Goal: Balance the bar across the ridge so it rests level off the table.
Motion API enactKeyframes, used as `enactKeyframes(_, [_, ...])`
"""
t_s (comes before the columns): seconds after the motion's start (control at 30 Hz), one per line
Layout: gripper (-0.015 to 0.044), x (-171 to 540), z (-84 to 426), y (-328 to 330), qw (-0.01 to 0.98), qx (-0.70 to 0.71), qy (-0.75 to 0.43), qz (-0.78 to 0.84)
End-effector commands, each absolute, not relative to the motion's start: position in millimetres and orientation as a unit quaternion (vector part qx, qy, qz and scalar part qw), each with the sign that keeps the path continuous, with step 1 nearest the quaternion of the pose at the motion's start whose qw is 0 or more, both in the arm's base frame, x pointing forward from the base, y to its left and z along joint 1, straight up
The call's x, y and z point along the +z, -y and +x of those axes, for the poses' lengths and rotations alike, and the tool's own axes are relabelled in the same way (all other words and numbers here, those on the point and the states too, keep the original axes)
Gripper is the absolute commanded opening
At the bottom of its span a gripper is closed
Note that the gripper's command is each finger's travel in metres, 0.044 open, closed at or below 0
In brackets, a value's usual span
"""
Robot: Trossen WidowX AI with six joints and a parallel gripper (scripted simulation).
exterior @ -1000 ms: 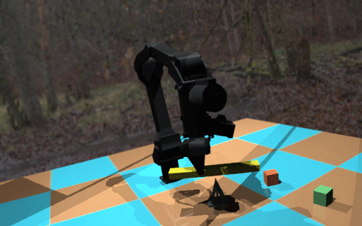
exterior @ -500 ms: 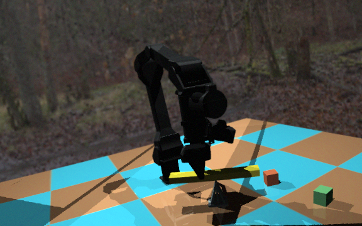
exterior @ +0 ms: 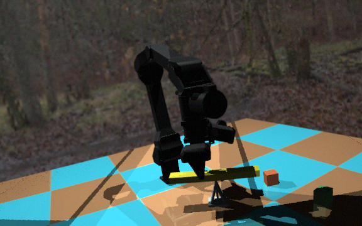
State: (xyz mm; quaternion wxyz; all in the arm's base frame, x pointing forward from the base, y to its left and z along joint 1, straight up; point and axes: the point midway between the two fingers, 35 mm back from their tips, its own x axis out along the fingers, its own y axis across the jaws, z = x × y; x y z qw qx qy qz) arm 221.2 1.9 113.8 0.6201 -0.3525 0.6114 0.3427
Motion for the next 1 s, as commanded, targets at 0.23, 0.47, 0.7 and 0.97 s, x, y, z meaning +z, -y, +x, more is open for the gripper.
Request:
enactKeyframes(0.23, [0.0000,112.5,221.8,-2.9,0.621,0.346,-0.609,-0.352])
enactKeyframes(0.47, [0.0000,111.9,221.8,-2.9,0.621,0.346,-0.609,-0.352])
enactKeyframes(0.7, [0.0000,111.3,221.8,-2.9,0.621,0.346,-0.609,-0.352])
enactKeyframes(0.97, [0.0000,110.6,221.8,-2.9,0.621,0.346,-0.609,-0.352])
